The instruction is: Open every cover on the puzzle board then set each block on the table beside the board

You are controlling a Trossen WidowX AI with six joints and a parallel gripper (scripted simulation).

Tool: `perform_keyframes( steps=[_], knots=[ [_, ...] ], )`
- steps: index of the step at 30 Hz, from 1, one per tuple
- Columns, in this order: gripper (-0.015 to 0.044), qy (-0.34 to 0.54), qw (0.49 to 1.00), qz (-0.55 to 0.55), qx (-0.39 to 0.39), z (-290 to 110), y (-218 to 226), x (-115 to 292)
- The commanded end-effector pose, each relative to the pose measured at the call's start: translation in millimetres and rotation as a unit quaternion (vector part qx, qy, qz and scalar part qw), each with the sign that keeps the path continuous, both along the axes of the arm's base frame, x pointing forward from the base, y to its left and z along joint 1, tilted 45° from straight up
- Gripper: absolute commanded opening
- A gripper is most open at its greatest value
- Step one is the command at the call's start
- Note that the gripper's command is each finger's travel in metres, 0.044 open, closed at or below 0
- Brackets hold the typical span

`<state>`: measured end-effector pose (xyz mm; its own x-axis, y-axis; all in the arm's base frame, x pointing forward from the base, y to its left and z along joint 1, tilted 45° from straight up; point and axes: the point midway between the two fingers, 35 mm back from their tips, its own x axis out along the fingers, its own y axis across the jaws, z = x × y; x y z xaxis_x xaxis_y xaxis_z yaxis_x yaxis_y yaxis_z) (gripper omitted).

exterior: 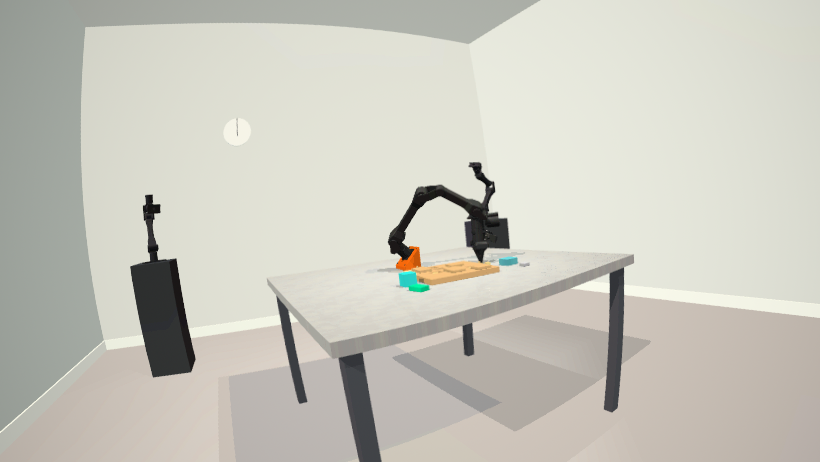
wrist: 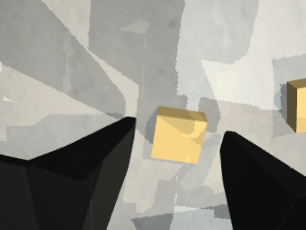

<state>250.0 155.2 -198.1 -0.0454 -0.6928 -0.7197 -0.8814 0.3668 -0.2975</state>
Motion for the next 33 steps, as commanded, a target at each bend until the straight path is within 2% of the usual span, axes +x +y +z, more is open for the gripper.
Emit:
perform_keyframes(
  steps=[1,7,33],
  knots=[
    [0.029,0.0,1.0,0.0,0.0,0,1,0],
    [0.044,0.0,1.0,0.0,0.0,2,2,0],
    [0.044,0.001,1.0,0.003,0.001,55,53,3]
  ],
)
